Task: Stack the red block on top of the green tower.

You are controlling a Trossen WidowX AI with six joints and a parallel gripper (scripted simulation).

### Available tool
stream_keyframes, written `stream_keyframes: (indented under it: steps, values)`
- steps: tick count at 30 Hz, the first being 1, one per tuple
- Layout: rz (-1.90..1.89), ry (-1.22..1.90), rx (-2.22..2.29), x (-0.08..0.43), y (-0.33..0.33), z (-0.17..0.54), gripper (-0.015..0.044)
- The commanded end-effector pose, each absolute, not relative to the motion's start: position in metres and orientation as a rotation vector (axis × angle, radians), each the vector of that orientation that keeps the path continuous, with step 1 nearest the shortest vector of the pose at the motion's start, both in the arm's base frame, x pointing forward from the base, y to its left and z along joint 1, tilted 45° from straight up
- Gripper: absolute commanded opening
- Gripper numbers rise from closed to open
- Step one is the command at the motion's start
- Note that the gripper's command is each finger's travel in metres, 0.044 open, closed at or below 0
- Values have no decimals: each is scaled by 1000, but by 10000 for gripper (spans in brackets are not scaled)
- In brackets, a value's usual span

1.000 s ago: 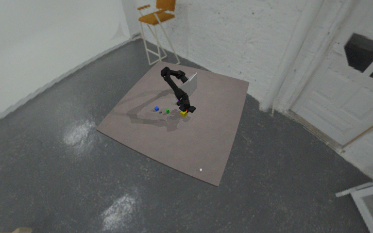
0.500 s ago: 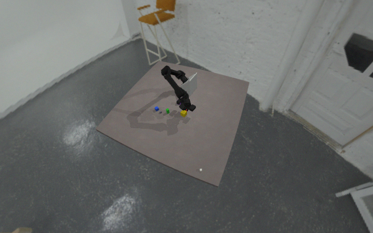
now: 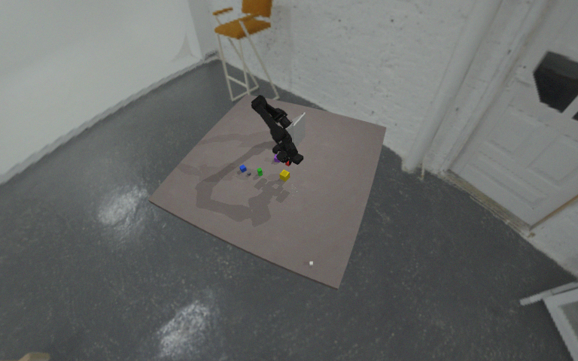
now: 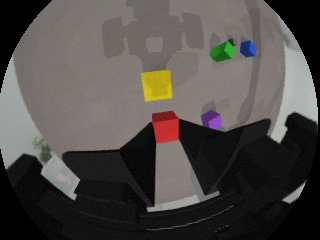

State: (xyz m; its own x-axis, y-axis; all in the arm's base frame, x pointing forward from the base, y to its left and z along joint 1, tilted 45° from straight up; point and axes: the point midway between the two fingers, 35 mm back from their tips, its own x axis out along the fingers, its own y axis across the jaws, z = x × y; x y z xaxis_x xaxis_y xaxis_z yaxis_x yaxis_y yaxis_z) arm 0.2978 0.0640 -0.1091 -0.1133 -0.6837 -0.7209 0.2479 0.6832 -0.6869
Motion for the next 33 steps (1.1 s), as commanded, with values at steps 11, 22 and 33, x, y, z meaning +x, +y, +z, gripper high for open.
stream_keyframes:
  steps: [11,22,33]
  values:
    - [-821,1483,-369,302,84,-89,0]
    - [-808,1484,-363,338,36,-44,0]
    - [-823,1479,-373,362,-33,12,0]
